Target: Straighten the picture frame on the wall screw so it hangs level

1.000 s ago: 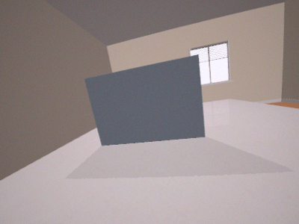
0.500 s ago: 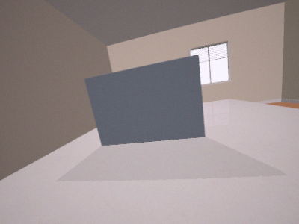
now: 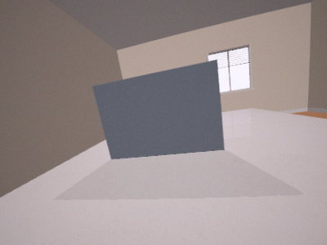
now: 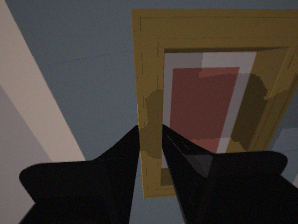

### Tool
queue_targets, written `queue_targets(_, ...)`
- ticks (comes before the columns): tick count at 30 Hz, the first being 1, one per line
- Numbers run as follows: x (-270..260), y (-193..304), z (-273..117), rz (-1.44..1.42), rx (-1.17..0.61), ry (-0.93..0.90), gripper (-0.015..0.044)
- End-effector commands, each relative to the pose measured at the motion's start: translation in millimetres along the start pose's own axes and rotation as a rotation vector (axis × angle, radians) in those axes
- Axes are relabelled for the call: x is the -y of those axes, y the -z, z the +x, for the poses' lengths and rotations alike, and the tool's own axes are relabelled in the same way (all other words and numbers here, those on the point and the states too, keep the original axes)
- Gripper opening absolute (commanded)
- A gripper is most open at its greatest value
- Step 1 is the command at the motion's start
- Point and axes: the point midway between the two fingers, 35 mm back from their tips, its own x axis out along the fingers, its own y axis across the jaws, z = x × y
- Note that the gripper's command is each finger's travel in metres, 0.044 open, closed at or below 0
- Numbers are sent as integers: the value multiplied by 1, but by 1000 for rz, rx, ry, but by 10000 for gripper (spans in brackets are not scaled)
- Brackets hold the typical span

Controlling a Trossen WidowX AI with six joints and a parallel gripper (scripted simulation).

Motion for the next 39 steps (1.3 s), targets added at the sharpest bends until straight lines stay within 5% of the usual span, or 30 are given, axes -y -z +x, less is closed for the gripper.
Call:
queue_targets(1, 0, 0, 0, -14, 3, 0, 0)
queue_targets(26, -1, 0, 0, -155, 3, 0, 0)
queue_targets(36, -1, 1, 0, -136, 1, 0, 260)
queue_targets(39, -1, 1, 0, -136, 1, 0, 260)
